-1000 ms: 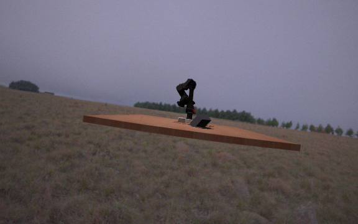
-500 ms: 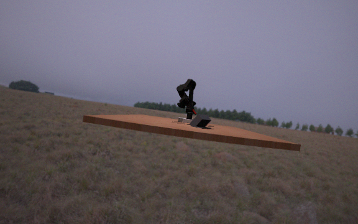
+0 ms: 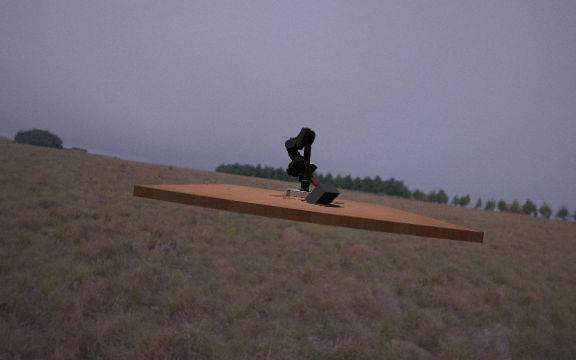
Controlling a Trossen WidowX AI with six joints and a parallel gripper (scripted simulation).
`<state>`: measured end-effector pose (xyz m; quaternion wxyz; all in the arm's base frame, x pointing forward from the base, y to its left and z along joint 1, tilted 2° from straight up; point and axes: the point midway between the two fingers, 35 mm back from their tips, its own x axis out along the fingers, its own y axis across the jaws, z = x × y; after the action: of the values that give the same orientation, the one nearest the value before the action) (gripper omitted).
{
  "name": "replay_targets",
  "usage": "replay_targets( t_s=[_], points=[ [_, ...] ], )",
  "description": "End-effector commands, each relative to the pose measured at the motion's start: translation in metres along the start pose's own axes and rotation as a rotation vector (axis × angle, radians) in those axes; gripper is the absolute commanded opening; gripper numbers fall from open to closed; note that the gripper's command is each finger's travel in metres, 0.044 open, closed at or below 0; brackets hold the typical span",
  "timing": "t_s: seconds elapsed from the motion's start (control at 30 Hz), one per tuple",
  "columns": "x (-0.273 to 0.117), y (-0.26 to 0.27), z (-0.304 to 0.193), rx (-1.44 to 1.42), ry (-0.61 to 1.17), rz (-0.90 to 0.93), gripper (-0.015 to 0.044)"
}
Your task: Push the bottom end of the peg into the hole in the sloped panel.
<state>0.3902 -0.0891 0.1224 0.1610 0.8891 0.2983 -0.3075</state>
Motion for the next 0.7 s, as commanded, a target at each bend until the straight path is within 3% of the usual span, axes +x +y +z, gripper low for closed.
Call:
replay_targets(
  t_s=[0.0,0.67],
  points=[
    [0.005,-0.002,0.004,0.032,0.001,-0.008,0.0000],
    [0.018,0.000,0.003,0.058,0.004,-0.003,0.0000]
  ],
)
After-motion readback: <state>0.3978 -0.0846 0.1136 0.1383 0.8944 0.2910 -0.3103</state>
